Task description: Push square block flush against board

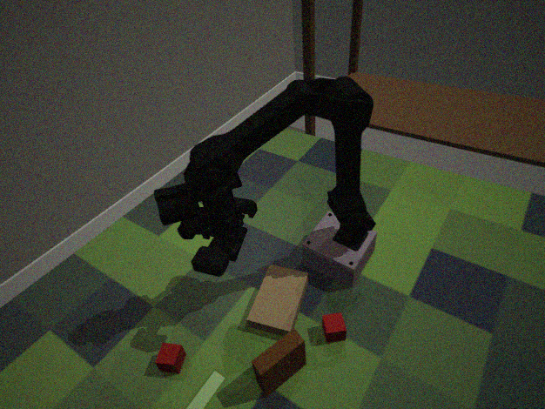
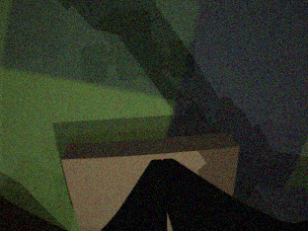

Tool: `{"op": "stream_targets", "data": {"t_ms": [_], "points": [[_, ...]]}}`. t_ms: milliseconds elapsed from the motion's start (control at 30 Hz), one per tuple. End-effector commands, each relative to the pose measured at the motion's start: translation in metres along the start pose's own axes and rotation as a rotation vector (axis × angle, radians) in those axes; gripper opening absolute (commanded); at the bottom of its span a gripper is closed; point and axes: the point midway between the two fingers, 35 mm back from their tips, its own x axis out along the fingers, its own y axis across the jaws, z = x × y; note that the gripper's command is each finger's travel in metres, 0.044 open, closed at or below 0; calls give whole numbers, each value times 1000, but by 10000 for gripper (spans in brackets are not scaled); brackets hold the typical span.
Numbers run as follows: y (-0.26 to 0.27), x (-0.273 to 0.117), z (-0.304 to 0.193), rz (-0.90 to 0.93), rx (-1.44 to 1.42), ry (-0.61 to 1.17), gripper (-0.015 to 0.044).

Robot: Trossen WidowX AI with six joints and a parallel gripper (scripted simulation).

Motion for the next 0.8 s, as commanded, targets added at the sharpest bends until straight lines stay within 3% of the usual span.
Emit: {"op": "stream_targets", "data": {"t_ms": [0,767], "points": [[-1,0,0,-3,-6,-1,0],[42,-1,-25,0,-744,-4,0]]}}
